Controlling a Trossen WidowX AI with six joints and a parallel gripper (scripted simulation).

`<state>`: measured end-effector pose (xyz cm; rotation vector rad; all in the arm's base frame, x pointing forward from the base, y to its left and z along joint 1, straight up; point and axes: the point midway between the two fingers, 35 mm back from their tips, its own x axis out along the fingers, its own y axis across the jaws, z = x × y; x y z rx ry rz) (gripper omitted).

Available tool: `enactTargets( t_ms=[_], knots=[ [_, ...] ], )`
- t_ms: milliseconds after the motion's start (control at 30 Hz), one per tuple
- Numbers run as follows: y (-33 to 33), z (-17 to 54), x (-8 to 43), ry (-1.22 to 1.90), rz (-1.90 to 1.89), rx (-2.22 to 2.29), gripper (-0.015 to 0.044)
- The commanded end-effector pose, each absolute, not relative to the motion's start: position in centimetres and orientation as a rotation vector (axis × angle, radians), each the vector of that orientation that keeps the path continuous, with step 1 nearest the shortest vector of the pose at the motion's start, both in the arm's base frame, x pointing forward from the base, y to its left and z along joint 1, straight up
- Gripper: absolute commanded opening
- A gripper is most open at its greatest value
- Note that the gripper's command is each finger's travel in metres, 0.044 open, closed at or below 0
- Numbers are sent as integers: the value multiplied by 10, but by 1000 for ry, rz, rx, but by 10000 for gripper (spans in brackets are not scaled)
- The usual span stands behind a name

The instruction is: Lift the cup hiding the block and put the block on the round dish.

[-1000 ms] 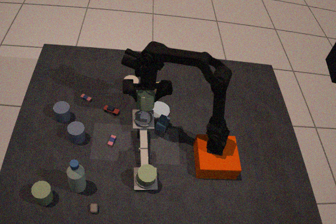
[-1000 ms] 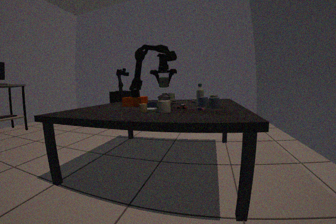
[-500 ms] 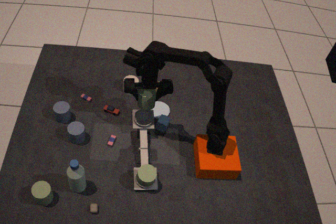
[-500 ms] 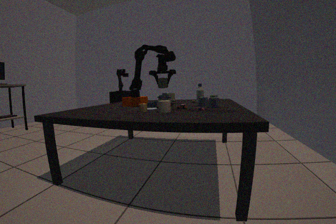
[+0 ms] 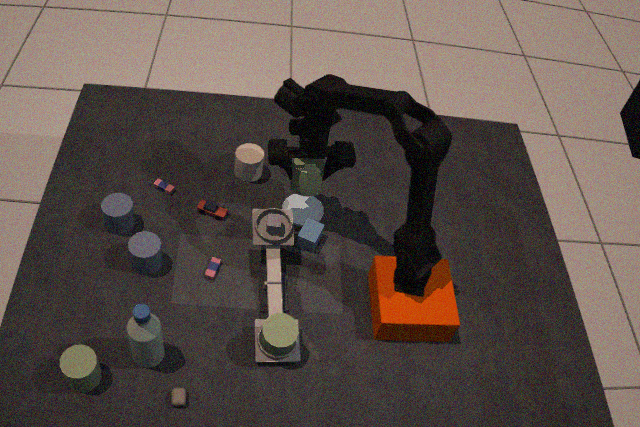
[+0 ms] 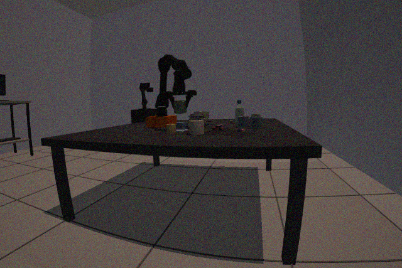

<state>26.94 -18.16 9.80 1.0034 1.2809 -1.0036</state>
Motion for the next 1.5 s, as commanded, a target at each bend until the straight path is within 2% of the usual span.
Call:
enactTargets(
  t_ms=[0, 433, 867, 1467],
  knots=[
    [-206, 87, 248, 1276, -1006, 994, 0],
    [-254, 51, 176, 1286, -1014, 1001, 0],
    [-256, 12, 175, 1286, -1014, 1001, 0],
    [-256, -8, 176, 1286, -1014, 1001, 0]
  ],
)
